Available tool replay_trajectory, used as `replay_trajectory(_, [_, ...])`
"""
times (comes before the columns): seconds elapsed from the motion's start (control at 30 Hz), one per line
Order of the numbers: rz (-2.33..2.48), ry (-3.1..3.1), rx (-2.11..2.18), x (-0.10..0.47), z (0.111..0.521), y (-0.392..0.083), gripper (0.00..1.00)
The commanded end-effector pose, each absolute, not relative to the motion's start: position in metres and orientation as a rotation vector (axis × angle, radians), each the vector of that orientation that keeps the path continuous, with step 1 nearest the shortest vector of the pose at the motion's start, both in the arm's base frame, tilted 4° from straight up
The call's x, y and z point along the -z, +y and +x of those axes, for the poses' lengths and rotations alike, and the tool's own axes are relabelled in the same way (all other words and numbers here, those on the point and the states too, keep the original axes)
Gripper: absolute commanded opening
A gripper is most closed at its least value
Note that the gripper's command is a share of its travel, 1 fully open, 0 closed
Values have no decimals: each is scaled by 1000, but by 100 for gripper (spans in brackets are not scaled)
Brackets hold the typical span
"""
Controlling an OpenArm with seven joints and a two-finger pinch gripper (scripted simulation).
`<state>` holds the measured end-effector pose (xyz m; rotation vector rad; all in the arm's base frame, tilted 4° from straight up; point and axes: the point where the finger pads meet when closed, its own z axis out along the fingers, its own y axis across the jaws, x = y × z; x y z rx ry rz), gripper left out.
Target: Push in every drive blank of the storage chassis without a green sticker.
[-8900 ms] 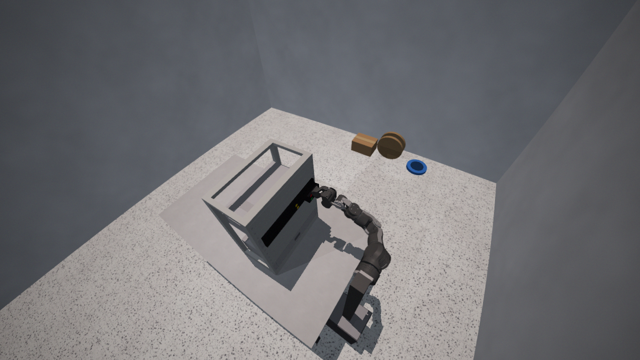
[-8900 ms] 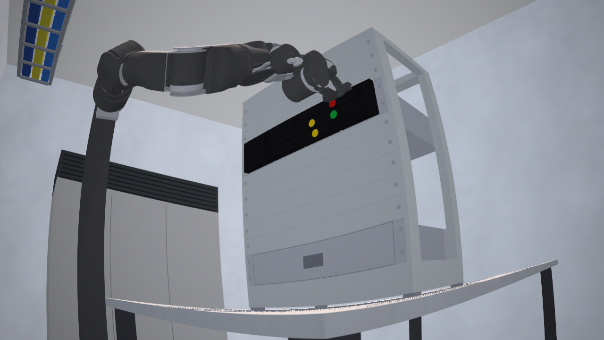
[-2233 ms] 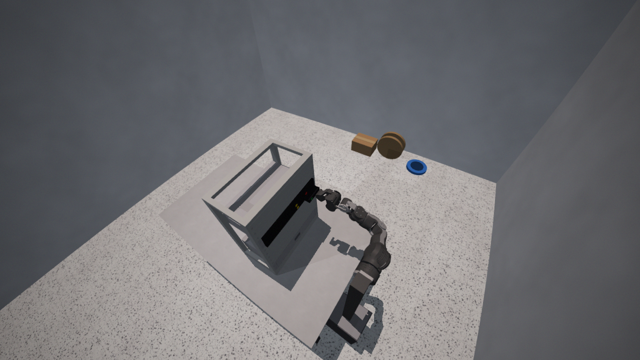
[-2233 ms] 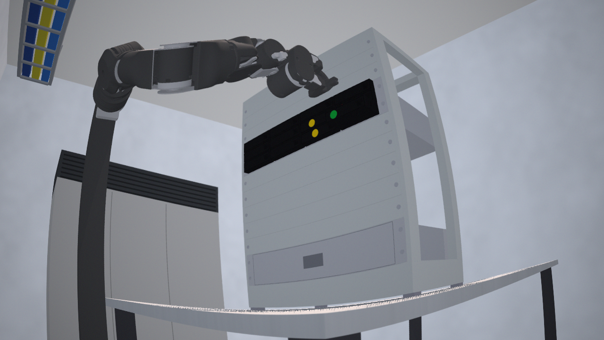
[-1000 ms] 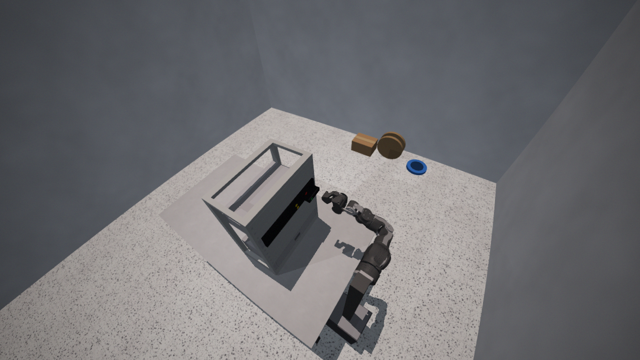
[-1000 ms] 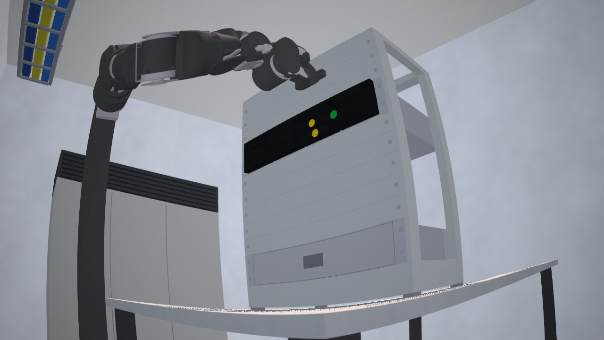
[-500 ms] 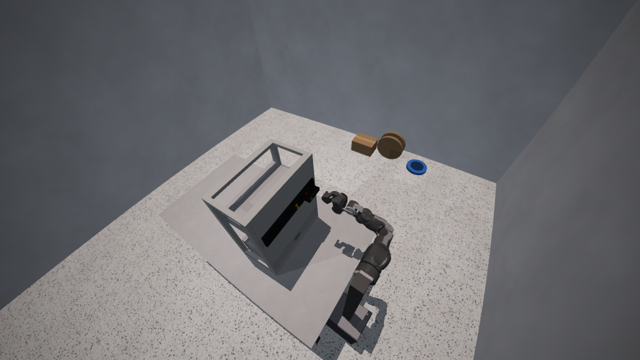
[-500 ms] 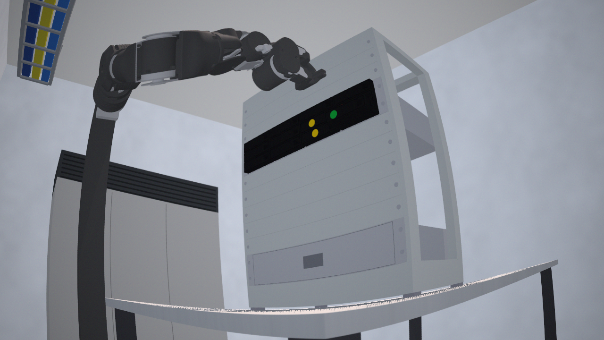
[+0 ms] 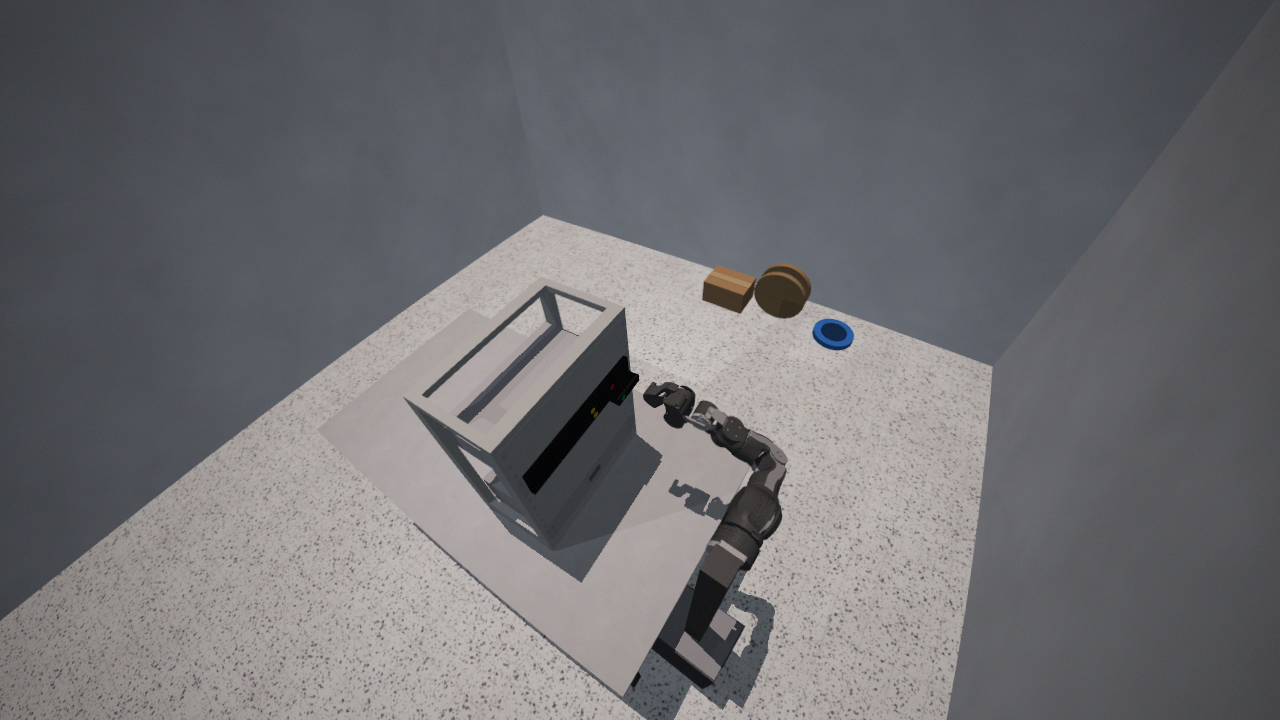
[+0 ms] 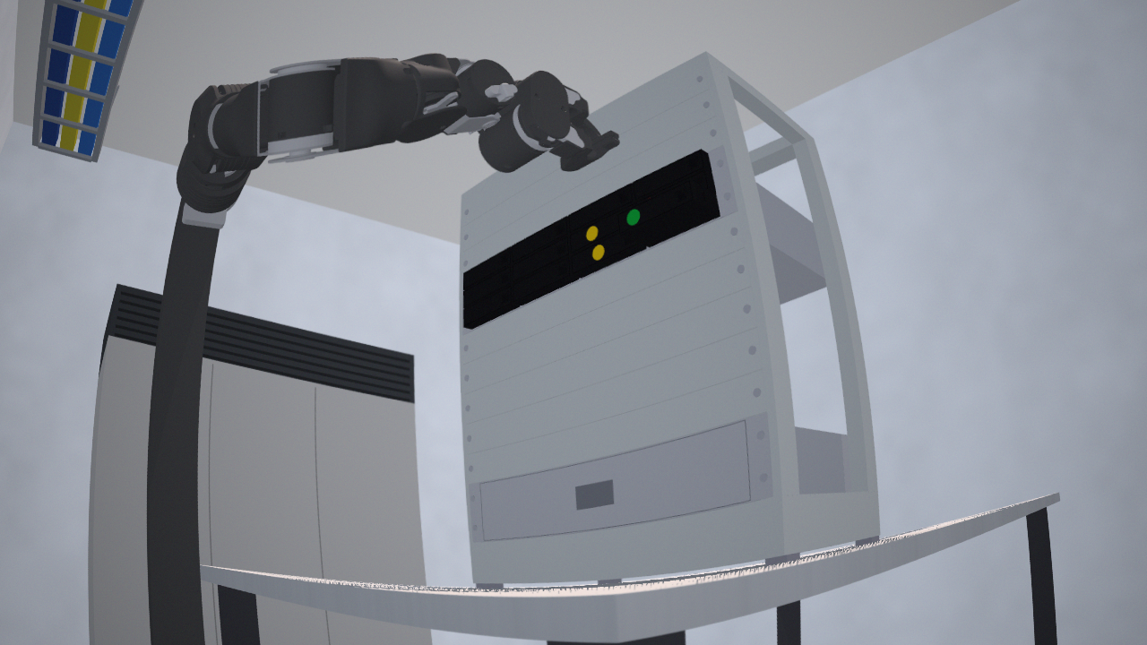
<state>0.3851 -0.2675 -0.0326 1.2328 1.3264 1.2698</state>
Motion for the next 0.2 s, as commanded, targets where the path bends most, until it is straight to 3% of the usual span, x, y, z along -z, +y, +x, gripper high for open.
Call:
replay_trajectory(0.0, [1231, 1323, -1267, 30, 384, -269, 0])
replay_trajectory(0.17, [1231, 1323, -1267, 30, 384, -269, 0])
